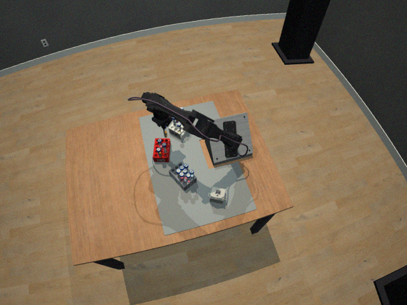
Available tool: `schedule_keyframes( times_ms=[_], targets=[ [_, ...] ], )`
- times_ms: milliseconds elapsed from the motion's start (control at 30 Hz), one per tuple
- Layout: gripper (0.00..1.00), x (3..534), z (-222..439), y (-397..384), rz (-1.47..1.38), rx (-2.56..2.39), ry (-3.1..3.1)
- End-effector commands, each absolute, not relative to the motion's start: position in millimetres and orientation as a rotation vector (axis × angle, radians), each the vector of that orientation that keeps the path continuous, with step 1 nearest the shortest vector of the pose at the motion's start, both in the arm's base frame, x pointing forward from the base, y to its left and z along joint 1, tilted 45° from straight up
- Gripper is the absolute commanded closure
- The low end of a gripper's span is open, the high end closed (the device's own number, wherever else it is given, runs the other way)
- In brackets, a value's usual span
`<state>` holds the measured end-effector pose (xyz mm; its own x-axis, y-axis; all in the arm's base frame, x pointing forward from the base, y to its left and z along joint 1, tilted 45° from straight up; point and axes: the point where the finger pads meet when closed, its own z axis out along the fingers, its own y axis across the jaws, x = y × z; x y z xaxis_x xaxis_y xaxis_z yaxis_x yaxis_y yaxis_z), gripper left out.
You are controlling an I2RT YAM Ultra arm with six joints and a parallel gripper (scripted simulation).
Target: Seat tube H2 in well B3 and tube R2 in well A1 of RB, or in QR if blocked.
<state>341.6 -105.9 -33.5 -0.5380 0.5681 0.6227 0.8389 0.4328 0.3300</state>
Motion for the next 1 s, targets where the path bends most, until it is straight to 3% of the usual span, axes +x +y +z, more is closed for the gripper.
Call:
schedule_keyframes(
  times_ms=[0,967],
  targets=[
    [1.0,347,-30,-111,-0.89,-1.22,-2.25],
    [1.0,351,-16,-115,-0.895,-1.231,-2.285]
  ],
)
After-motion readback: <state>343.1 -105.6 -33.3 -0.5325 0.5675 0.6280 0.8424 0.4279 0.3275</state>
